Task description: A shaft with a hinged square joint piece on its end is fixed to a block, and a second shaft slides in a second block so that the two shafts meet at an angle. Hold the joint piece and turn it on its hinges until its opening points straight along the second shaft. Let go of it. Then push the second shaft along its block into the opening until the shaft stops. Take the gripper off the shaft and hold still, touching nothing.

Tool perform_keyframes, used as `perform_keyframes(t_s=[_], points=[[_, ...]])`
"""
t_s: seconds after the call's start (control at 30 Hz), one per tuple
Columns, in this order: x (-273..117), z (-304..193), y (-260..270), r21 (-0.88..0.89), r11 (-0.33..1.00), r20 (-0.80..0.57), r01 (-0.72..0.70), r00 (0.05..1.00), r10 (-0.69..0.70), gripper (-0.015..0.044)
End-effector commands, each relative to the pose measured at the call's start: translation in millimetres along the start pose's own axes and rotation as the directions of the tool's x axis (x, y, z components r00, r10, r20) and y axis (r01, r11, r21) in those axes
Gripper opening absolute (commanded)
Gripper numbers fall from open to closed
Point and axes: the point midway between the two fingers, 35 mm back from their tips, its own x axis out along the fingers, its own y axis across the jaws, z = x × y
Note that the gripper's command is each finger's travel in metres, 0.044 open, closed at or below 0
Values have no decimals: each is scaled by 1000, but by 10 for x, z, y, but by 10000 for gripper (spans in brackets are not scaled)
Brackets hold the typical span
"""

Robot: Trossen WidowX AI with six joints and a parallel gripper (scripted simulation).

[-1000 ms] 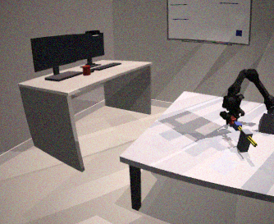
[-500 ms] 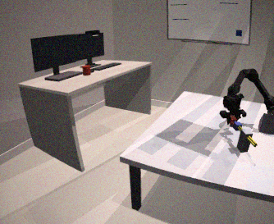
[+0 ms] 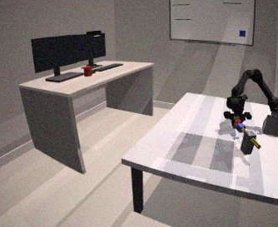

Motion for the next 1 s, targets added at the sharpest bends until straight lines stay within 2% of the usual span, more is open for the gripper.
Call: perform_keyframes(t_s=[0.0,0.5,0.97], points=[[10,-3,-35,71,997,-19,6,1000,-4,0],[40,-29,-144,297,954,-82,25,997,-1,0],[40,-28,-141,298,954,-82,24,997,1,0]])
